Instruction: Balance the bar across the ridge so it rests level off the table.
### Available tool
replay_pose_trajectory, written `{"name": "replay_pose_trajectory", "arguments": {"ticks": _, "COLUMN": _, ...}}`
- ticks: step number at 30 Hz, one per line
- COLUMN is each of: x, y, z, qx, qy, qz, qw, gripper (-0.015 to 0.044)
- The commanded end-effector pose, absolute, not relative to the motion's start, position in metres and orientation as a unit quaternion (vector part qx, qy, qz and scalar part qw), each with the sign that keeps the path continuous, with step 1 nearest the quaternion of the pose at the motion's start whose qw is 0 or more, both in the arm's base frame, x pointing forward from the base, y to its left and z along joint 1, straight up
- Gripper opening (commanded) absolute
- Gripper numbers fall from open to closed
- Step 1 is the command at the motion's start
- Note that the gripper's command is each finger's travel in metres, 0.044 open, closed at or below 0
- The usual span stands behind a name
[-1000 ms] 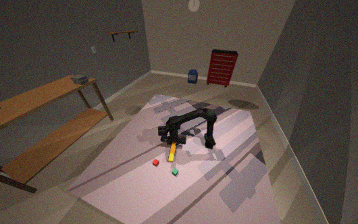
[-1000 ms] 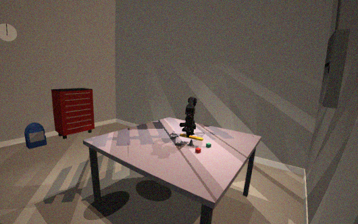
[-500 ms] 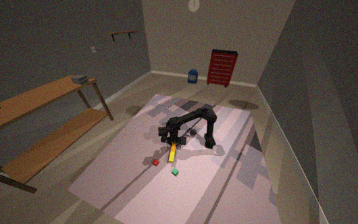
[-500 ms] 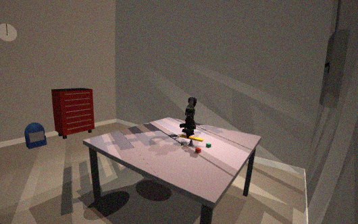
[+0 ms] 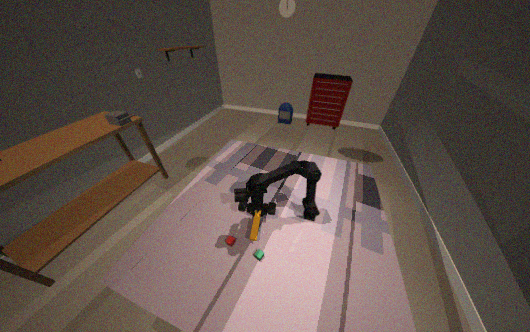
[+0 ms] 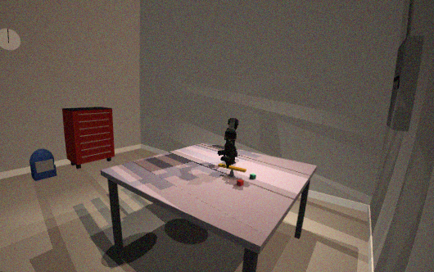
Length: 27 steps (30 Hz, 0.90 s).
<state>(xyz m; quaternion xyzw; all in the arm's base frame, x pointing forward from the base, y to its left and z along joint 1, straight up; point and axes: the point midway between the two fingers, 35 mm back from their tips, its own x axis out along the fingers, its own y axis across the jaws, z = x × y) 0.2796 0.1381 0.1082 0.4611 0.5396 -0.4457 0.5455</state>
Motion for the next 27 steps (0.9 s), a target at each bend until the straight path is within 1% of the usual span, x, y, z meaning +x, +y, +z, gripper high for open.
{"name": "replay_pose_trajectory", "arguments": {"ticks": 1, "x": 0.2801, "y": 0.1382, "z": 0.1080, "qx": 0.463, "qy": 0.537, "qz": -0.447, "qw": 0.545, "gripper": 0.0000}}
{"name": "replay_pose_trajectory", "arguments": {"ticks": 27, "x": 0.2801, "y": 0.1383, "z": 0.1059, "qx": 0.463, "qy": 0.537, "qz": -0.447, "qw": 0.545, "gripper": 0.0000}}
